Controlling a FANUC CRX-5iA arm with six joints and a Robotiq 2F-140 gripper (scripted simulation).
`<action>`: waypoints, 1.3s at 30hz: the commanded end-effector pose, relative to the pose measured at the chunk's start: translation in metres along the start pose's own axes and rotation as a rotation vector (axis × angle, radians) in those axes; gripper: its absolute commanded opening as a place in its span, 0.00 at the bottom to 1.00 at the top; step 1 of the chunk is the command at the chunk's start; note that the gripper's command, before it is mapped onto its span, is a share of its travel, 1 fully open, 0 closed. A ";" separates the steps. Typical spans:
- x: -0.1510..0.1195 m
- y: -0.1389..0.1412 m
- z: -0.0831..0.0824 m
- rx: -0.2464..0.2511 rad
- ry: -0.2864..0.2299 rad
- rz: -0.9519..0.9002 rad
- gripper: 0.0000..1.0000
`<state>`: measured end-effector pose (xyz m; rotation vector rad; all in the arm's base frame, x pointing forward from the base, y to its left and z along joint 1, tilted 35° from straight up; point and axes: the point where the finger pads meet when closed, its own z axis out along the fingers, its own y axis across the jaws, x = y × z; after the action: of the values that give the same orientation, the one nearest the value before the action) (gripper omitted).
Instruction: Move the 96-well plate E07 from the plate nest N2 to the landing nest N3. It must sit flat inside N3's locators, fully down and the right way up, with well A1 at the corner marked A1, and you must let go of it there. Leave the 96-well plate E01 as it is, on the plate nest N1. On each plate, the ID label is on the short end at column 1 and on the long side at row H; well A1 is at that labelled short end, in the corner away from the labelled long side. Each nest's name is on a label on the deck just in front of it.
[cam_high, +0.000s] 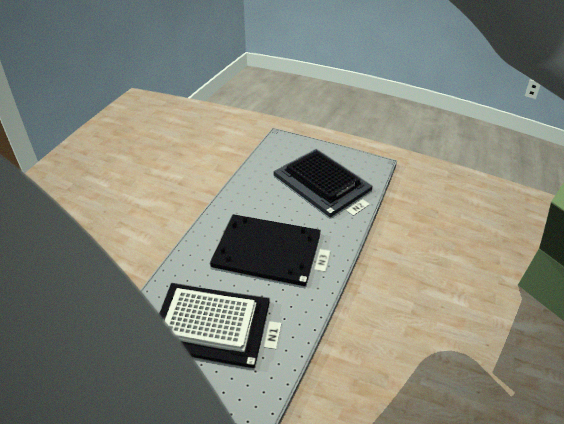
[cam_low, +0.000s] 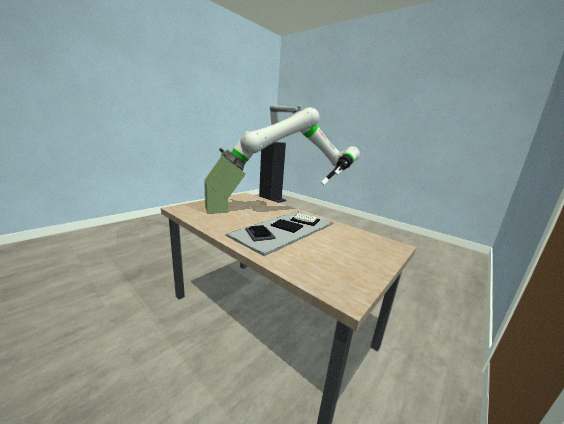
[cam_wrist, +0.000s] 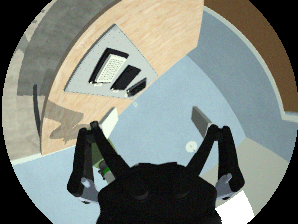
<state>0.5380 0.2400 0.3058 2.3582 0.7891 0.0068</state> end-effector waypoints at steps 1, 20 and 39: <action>-0.026 0.037 0.051 0.136 -0.016 0.099 1.00; -0.148 0.105 0.155 0.637 -0.012 0.588 1.00; -0.101 0.022 0.335 1.058 0.071 0.724 1.00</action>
<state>0.5233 -0.0119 0.1272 3.4333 -0.1267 -0.0525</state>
